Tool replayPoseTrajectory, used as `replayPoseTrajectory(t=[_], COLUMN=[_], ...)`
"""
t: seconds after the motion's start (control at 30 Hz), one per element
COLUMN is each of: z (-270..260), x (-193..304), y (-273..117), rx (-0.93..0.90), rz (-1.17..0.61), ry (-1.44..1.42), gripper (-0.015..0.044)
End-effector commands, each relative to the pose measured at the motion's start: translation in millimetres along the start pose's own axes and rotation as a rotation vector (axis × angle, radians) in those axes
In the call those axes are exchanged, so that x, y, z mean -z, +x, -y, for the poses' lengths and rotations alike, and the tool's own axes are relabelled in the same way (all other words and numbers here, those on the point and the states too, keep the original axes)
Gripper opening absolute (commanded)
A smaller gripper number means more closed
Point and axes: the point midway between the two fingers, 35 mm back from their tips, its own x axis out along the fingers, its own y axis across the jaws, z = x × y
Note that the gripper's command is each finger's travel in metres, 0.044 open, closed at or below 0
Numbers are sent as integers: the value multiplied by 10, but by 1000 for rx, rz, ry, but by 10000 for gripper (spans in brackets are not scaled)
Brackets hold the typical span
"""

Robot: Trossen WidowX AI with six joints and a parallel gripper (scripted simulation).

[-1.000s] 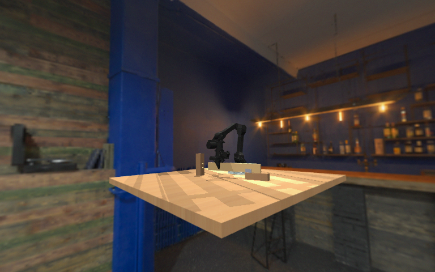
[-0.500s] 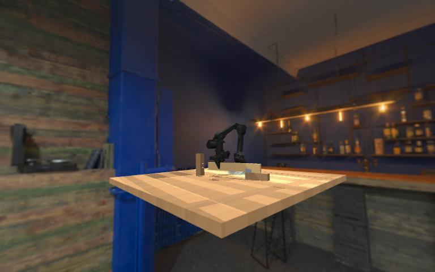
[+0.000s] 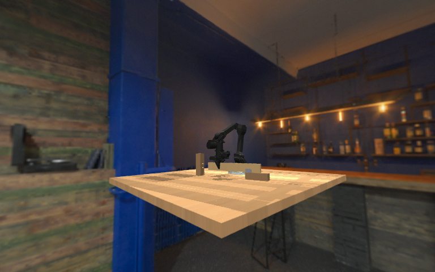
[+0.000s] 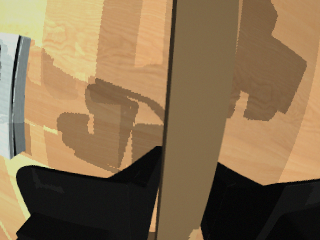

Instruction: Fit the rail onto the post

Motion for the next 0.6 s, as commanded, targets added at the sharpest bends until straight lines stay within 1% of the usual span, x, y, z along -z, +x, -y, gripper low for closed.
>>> replayPoseTrajectory(t=[0.0, 0.57], z=[5, 9], x=[0, 0], y=[-21, -27], rx=[4, 4], rz=[0, 0], ry=[-1, -1], gripper=[0, 0])
